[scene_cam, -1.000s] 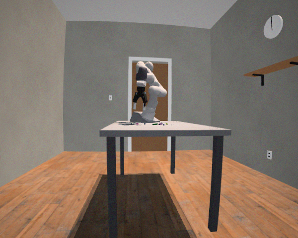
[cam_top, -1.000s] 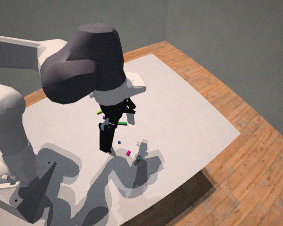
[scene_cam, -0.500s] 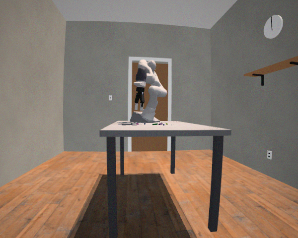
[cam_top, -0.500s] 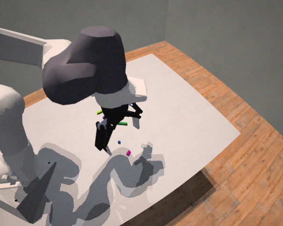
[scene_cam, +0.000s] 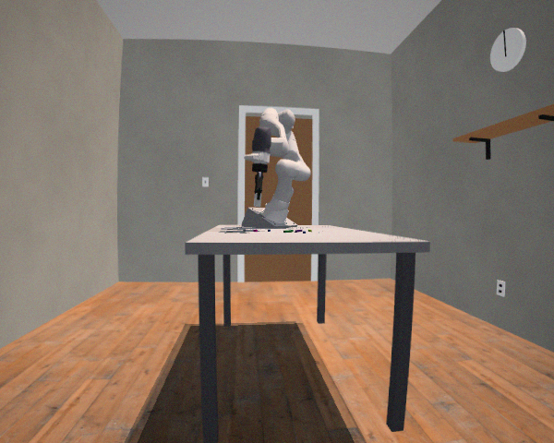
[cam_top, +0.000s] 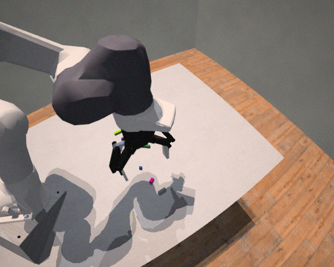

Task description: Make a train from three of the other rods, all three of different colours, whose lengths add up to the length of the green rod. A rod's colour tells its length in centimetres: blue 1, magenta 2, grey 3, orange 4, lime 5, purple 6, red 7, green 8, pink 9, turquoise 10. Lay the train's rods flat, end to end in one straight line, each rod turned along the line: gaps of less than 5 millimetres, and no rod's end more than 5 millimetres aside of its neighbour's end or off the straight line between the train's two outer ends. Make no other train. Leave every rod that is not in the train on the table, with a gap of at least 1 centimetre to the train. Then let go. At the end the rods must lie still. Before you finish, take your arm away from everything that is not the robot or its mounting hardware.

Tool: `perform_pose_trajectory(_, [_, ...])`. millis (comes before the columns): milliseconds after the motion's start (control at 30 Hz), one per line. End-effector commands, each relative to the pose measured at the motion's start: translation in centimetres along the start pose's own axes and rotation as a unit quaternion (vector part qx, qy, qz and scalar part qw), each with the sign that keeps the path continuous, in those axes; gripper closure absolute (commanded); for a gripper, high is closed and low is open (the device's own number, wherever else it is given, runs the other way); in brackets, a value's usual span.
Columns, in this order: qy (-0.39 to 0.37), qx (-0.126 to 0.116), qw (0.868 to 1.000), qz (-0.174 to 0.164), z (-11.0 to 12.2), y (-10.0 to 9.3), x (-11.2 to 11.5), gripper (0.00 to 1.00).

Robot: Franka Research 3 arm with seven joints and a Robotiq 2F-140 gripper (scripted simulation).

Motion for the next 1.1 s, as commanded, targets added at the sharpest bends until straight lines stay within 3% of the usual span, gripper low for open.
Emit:
perform_pose_trajectory(0, [0.083, -0.008, 0.997, -0.001, -0.4, 0.0, 0.2, 0.00])
perform_pose_trajectory(300, [0.155, -0.007, 0.988, -0.006, -0.5, 0.5, 0.0, 0.00])
perform_pose_trajectory(800, [0.325, -0.003, 0.946, -0.019, -0.6, 1.6, -0.3, 0.00])
perform_pose_trajectory(867, [0.325, -0.003, 0.946, -0.019, -0.6, 1.6, -0.3, 0.00])
perform_pose_trajectory(900, [0.351, -0.002, 0.936, -0.022, -0.6, 1.8, -0.4, 0.00])
perform_pose_trajectory(1067, [0.401, 0.001, 0.916, -0.026, -0.7, 2.2, -0.4, 0.00])
Point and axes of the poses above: the point where the finger pads meet when closed, its own y axis out along the fingers, its own z axis across the jaws, x = y × z, the point moved 6 cm from there along -y, back along the fingers, and after that the axes turned 7 degrees about y, right-handed, at the moved point
